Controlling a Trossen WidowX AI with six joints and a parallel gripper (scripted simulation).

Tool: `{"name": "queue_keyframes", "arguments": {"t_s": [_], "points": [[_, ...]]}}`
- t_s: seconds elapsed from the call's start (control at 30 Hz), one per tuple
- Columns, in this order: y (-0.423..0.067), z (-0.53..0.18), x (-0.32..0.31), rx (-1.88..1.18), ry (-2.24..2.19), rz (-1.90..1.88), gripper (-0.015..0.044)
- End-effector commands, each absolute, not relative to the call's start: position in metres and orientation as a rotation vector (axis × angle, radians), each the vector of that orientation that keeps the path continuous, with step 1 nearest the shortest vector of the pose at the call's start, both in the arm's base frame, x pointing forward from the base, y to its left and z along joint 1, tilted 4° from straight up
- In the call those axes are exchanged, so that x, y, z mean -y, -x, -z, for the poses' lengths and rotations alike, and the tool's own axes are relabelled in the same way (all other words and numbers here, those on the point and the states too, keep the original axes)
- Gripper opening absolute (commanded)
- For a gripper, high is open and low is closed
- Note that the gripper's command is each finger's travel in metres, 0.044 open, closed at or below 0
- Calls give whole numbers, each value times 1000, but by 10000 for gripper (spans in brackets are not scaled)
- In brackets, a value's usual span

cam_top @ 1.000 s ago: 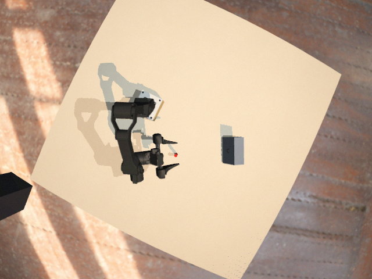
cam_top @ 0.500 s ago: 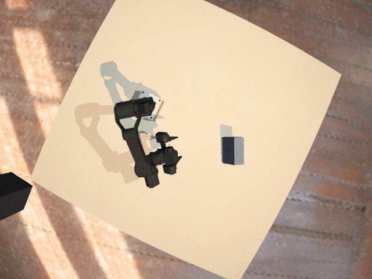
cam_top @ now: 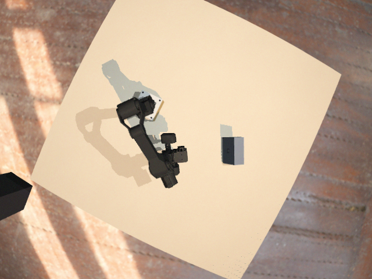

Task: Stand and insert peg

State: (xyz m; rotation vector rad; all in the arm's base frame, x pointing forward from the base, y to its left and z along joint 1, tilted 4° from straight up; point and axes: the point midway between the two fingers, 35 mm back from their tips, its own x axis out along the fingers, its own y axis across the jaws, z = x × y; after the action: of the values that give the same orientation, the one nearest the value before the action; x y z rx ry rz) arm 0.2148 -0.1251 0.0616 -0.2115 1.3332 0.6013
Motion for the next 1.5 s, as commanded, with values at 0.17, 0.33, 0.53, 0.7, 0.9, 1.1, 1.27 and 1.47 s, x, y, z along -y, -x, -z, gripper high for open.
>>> {"name": "queue_keyframes", "arguments": {"t_s": [0.17,0.33,0.53,0.7,0.9,1.1,1.27,1.47], "points": [[-227,-65,141,-1545,368,-383,440],[-232,-68,145,-1582,412,-314,440],[-232,-68,145,-1582,412,-314,440],[-232,-68,145,-1584,399,-301,440],[-232,-67,145,-1595,286,-184,440],[-232,-66,145,-1599,170,-64,440],[-232,-65,145,-1598,73,36,440],[-232,-64,145,-1591,-44,155,440]]}}
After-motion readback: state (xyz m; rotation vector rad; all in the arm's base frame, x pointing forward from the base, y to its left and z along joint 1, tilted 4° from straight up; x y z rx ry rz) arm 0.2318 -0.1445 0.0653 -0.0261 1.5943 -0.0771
